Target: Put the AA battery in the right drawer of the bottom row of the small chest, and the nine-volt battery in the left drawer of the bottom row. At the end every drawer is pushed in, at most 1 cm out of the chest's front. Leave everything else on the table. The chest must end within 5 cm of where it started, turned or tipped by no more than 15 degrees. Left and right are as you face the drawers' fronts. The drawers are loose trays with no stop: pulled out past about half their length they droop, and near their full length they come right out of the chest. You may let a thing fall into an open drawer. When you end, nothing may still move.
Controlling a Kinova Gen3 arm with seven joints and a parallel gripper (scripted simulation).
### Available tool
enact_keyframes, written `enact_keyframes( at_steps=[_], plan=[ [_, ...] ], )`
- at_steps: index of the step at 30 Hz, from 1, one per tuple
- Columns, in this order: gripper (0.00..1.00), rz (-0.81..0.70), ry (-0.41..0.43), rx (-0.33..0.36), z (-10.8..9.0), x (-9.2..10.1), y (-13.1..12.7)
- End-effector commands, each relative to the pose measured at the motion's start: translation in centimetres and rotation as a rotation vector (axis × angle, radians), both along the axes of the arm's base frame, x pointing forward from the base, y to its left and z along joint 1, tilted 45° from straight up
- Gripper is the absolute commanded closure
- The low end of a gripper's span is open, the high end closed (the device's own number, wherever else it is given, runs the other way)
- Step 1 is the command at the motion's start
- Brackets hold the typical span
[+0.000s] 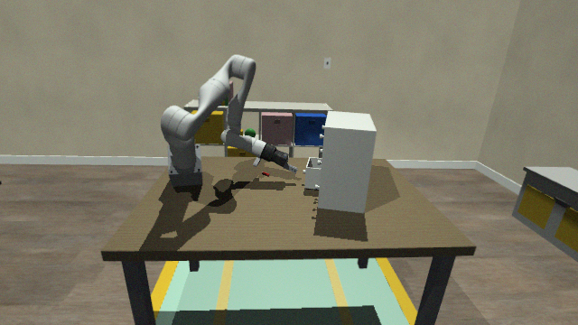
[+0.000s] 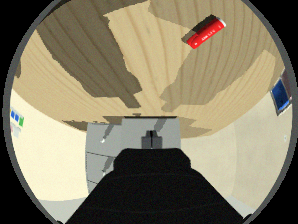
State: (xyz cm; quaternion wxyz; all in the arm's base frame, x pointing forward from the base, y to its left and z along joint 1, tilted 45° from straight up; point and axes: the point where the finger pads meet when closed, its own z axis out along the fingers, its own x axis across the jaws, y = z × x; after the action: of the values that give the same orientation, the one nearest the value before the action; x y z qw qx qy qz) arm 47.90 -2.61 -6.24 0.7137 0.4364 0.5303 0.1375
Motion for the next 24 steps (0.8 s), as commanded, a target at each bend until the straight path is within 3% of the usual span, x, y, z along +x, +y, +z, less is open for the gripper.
enact_keyframes(
  at_steps=[1,24],
  plan=[
    [1.0,0.0,-0.002,0.002,0.1,0.2,0.0],
    [1.0,0.0,-0.002,0.002,1.2,3.2,-0.8]
  ],
)
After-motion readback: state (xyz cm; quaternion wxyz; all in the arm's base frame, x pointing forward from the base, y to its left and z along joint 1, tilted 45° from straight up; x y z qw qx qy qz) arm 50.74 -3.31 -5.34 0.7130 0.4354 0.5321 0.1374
